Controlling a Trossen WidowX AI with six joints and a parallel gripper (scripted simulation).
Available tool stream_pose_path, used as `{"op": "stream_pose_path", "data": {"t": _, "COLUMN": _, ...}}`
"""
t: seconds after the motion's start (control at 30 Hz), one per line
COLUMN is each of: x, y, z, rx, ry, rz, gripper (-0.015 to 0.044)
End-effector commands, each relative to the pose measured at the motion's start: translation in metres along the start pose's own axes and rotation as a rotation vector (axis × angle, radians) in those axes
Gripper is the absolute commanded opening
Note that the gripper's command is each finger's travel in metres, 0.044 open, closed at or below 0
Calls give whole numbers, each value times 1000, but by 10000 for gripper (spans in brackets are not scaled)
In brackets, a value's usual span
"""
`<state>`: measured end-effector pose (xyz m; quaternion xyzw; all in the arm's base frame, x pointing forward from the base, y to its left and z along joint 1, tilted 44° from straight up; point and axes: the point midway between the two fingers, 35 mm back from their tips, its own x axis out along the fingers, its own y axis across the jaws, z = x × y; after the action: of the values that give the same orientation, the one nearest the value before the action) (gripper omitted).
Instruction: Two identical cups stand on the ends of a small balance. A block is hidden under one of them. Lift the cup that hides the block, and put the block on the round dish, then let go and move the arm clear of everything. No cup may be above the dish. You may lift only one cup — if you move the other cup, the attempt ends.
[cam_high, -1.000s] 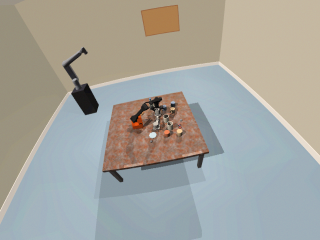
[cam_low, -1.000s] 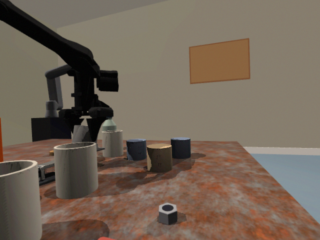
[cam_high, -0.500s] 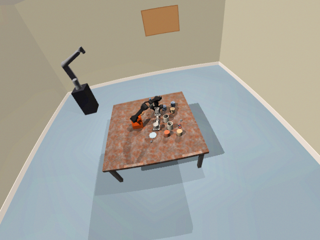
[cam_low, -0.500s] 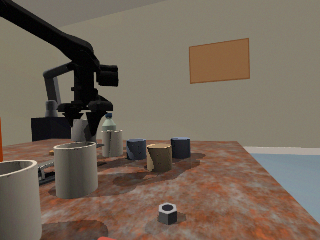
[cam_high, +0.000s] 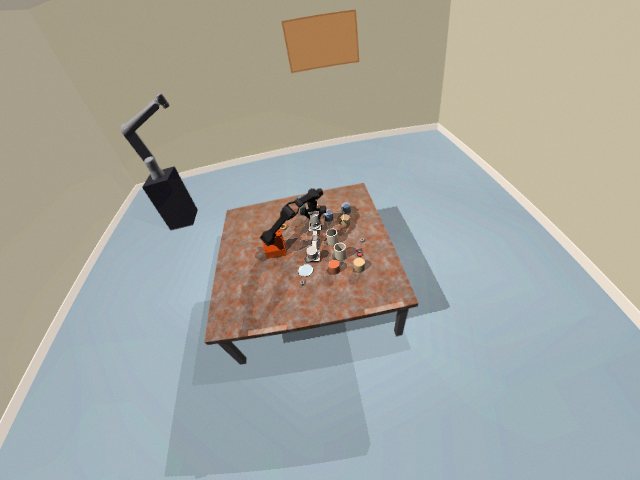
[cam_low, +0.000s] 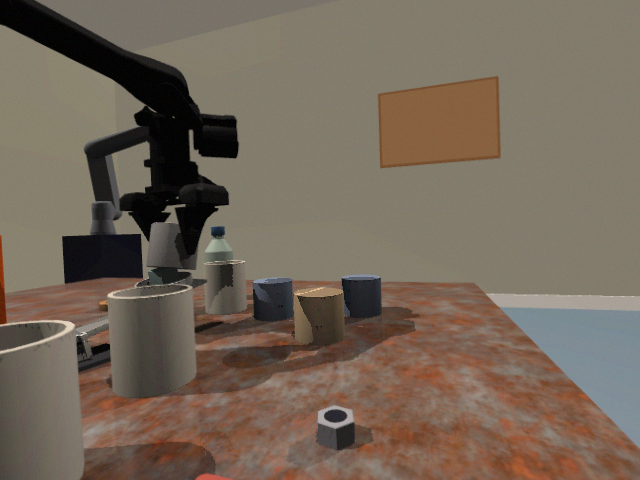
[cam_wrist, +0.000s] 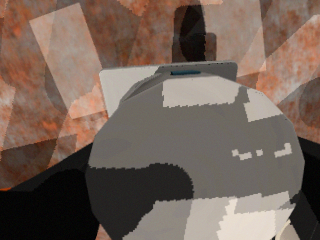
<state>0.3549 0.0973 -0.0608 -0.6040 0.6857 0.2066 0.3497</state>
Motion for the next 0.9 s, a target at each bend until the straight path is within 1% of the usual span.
{"op": "stream_pose_path", "data": {"t": 0.0, "x": -7, "y": 0, "z": 0, "rx": 4, "ry": -4, "rz": 3, "gripper": 0}}
{"op": "stream_pose_path", "data": {"t": 0.87, "x": -40, "y": 3, "z": -2, "rx": 4, "ry": -3, "rz": 4, "gripper": 0}}
